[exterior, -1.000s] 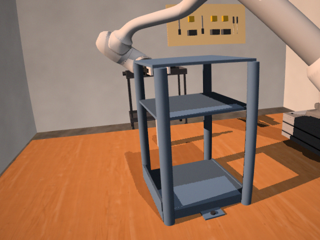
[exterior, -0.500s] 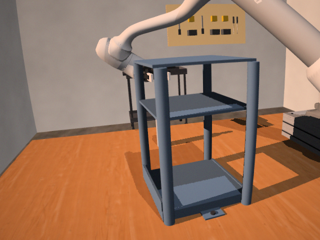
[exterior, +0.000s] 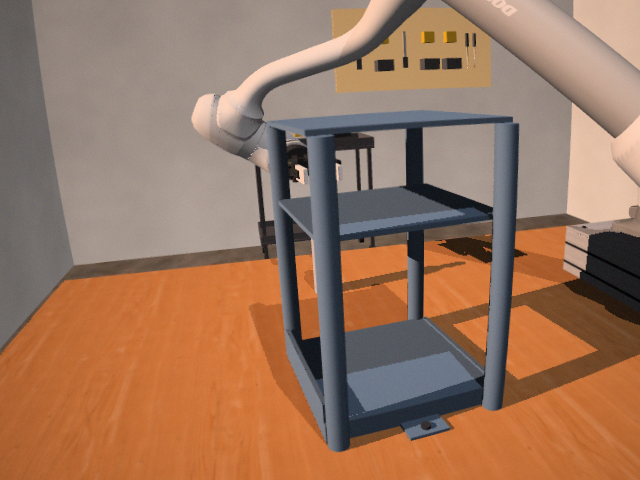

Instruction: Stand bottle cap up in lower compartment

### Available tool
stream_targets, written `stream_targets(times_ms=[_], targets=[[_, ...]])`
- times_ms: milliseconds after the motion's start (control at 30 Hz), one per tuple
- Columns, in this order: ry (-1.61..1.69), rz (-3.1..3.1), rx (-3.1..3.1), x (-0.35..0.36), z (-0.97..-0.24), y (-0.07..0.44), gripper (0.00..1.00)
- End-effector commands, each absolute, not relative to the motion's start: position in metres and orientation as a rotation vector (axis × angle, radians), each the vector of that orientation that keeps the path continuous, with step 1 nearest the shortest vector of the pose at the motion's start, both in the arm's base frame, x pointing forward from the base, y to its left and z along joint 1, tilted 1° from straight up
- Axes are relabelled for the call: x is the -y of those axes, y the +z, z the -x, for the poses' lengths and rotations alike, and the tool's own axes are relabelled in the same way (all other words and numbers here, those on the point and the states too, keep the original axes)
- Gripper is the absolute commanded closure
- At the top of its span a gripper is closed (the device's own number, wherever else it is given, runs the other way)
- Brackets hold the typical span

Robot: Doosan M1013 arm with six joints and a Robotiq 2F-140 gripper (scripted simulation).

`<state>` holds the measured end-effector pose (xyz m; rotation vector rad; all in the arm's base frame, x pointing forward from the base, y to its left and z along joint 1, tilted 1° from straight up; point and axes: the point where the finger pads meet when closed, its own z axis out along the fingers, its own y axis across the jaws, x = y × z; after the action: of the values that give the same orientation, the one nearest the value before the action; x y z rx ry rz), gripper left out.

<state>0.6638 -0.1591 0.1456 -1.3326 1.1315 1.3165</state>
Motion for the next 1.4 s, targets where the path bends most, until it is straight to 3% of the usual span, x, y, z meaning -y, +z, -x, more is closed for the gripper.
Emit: stream_targets(times_ms=[0, 1367], targets=[[1.308, 1.338, -1.136, 0.161, -0.664, 0.132, 0.63], [1.308, 1.338, -1.136, 0.162, -0.665, 0.037, 0.63]])
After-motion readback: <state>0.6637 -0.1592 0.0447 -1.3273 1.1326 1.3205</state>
